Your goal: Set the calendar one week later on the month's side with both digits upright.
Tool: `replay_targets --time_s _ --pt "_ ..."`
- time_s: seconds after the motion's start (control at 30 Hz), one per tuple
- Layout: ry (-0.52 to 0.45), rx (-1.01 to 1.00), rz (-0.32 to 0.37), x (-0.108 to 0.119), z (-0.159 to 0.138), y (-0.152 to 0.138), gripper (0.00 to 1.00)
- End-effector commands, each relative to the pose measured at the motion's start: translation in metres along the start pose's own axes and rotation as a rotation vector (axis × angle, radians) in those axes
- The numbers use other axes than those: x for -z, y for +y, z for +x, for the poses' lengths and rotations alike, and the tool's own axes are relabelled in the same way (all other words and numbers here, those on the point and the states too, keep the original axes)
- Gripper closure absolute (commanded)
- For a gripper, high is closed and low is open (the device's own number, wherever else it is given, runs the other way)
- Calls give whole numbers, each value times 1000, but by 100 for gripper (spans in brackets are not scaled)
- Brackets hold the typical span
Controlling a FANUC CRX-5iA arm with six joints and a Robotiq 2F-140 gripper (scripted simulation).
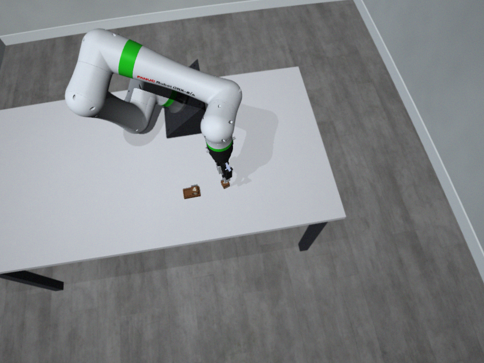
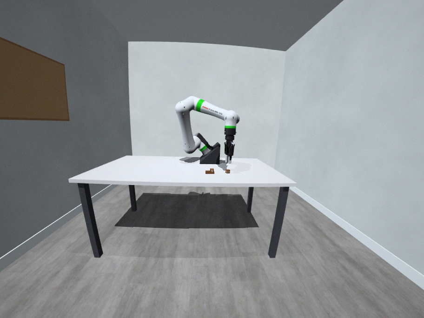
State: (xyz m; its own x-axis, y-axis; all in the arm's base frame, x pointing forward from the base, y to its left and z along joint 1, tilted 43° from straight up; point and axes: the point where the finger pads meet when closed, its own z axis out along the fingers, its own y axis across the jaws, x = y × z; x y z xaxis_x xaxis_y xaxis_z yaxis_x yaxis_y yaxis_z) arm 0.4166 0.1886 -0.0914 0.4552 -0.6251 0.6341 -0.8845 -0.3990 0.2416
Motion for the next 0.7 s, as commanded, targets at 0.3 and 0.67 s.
replay_targets --time_s 0.3,0.67 --pt "0 0 0 -7 0 0 72" --pt "0 0 0 -20 0 0 72"
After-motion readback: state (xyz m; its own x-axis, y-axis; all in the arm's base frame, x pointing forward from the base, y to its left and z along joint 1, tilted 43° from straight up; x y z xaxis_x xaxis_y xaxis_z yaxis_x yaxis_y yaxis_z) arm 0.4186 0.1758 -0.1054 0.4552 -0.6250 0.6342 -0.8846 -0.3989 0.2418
